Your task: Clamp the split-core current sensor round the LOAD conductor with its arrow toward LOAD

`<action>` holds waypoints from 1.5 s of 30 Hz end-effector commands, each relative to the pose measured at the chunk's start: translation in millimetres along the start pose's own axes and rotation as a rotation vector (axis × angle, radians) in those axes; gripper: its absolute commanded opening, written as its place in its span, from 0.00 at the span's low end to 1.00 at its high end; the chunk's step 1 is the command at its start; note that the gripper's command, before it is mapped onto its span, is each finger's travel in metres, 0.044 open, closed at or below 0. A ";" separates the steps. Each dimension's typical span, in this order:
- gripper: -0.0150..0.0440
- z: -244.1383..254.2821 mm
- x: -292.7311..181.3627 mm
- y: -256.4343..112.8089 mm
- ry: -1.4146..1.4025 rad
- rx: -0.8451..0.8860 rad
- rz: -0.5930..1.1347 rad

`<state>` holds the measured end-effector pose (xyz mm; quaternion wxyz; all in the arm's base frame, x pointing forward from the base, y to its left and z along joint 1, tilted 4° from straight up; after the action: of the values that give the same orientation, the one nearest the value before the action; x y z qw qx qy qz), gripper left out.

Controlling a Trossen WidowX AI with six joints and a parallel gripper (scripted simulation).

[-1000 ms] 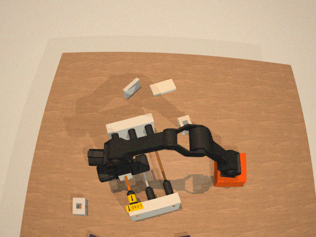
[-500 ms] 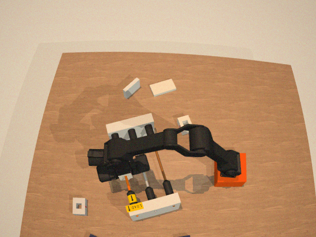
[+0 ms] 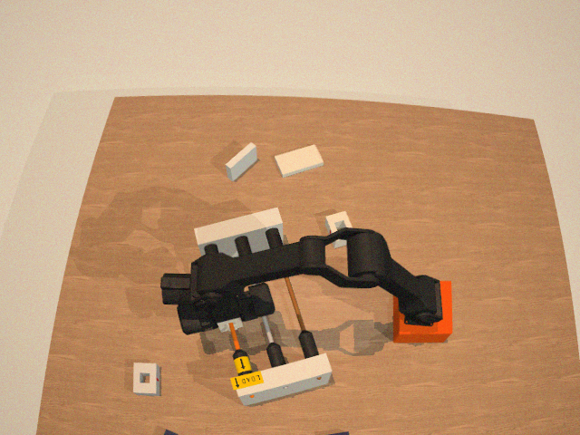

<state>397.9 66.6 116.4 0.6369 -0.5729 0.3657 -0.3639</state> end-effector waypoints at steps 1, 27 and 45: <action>0.63 0.0 0.0 0.0 0.000 0.000 0.000; 0.25 -0.8 -0.1 -0.7 0.001 -0.005 0.002; 0.25 -1.3 -0.1 -0.8 0.001 -0.006 0.002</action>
<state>397.0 66.1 117.2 0.6352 -0.5743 0.3679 -0.3624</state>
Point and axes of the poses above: the point midway between the two fingers, 35 mm back from their tips, its own y axis out along the fingers, its own z axis across the jaws, x = y × z, the point moved 7 cm from there along -y, back along the fingers, and after that the axes turned 3 degrees about -y, right-handed, at the moved point
